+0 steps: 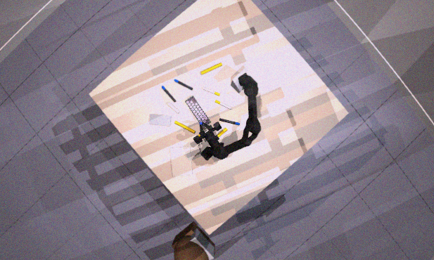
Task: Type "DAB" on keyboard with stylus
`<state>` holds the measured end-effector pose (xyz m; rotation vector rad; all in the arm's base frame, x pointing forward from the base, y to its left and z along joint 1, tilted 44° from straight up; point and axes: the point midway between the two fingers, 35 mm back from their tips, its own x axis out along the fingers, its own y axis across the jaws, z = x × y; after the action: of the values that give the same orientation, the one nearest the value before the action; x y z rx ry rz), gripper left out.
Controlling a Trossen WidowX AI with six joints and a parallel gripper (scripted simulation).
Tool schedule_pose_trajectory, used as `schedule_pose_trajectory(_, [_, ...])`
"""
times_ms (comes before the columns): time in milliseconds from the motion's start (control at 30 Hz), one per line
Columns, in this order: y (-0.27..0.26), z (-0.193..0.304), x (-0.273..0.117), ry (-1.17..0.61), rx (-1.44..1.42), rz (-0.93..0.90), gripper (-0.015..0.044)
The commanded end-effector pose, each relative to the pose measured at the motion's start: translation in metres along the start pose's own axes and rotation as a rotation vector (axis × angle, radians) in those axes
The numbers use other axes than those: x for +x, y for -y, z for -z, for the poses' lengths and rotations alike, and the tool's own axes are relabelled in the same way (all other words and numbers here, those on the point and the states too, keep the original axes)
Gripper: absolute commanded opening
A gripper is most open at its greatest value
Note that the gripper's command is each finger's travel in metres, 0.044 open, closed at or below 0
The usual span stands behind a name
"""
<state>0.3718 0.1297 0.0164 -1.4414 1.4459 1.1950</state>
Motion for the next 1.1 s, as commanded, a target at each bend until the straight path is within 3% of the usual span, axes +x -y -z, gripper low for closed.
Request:
schedule_pose_trajectory(0, [-0.001, 0.014, -0.008, 0.001, 0.000, -0.001, 0.0081])
schedule_pose_trajectory(267, [-0.001, 0.027, -0.014, 0.003, 0.010, 0.001, 0.0085])
schedule_pose_trajectory(600, [0.000, 0.029, -0.012, 0.003, 0.010, 0.001, 0.0000])
schedule_pose_trajectory(1067, [-0.002, 0.069, 0.053, -0.001, 0.004, -0.001, 0.0000])
